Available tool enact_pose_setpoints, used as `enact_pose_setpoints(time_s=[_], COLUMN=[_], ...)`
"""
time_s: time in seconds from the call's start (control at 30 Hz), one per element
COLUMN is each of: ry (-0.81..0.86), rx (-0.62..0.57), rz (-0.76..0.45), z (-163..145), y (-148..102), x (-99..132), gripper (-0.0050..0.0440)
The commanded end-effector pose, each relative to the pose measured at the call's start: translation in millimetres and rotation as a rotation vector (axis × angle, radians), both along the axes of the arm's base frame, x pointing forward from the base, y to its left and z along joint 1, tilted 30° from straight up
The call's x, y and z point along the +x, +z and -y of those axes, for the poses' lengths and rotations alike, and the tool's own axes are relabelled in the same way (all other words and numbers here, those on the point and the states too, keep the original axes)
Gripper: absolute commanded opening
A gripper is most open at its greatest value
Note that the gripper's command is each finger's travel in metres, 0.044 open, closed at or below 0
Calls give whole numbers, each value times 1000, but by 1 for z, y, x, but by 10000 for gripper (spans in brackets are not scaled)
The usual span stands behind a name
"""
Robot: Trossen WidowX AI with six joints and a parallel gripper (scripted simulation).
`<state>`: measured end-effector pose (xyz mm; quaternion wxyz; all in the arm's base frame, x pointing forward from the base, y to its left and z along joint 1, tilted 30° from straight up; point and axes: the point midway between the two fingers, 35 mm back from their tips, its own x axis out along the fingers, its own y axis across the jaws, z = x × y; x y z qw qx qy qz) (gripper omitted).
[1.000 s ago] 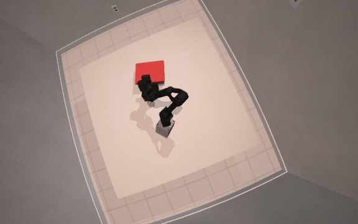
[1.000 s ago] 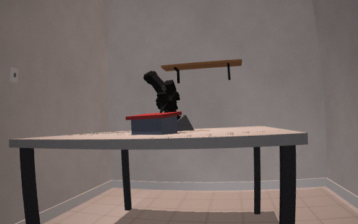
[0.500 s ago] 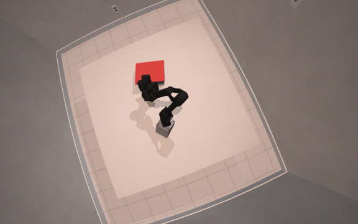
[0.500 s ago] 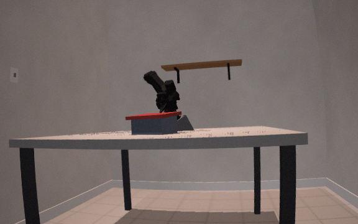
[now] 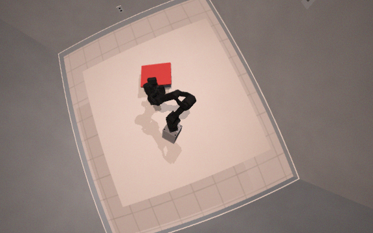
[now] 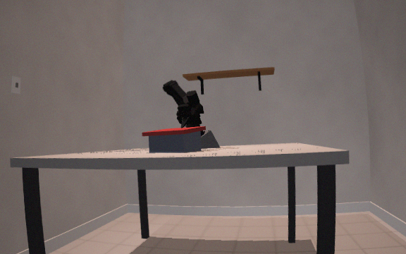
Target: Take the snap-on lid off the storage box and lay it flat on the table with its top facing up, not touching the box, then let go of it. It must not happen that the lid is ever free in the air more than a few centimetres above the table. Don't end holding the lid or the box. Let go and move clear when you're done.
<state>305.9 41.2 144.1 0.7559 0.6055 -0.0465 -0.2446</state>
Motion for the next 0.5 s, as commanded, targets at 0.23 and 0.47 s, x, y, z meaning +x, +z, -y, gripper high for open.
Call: enact_pose_setpoints(time_s=[0.23, 0.47], ry=[1, 1], rx=[-1, -1], rz=[-5, -5], z=[1, 1], y=[-1, 0], x=[1, 2], gripper=[-50, -50])
